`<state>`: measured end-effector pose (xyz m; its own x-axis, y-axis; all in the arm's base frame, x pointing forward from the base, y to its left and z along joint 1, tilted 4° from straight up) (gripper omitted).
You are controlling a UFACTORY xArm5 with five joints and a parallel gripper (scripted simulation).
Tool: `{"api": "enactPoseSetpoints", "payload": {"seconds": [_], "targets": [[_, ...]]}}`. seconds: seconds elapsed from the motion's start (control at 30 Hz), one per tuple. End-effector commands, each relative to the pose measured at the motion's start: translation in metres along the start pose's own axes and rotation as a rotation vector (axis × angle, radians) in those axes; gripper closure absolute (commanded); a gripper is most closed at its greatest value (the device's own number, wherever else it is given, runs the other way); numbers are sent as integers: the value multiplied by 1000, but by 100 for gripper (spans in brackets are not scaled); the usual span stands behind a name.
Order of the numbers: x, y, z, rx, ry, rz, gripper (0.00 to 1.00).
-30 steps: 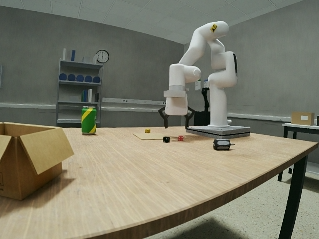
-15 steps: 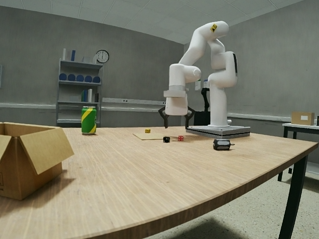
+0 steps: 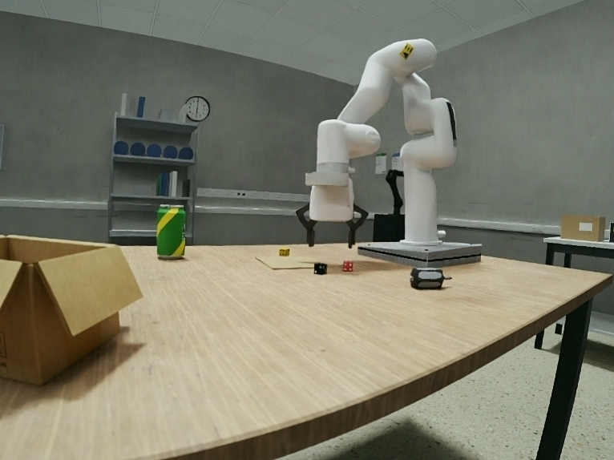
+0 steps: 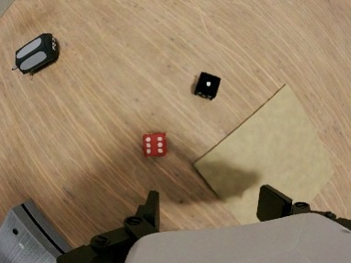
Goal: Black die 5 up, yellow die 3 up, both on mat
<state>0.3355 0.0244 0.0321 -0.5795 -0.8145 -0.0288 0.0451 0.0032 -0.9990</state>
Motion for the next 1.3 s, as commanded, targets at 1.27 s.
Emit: {"api": "enactPoseSetpoints", "payload": {"seconds": [1.27], "targets": [[-33,1,38,1,0,1,0]]}}
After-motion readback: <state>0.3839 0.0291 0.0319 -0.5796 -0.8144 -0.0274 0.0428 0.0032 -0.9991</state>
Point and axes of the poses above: the point where the finger pads meet when closed, its own y axis out along the fingers, its own z axis across the jaws, x = y × z, the point moved 1 cm from there along -y, back along the fingers, and after that the axes turned 7 degrees about -y, right-handed, at the moved point
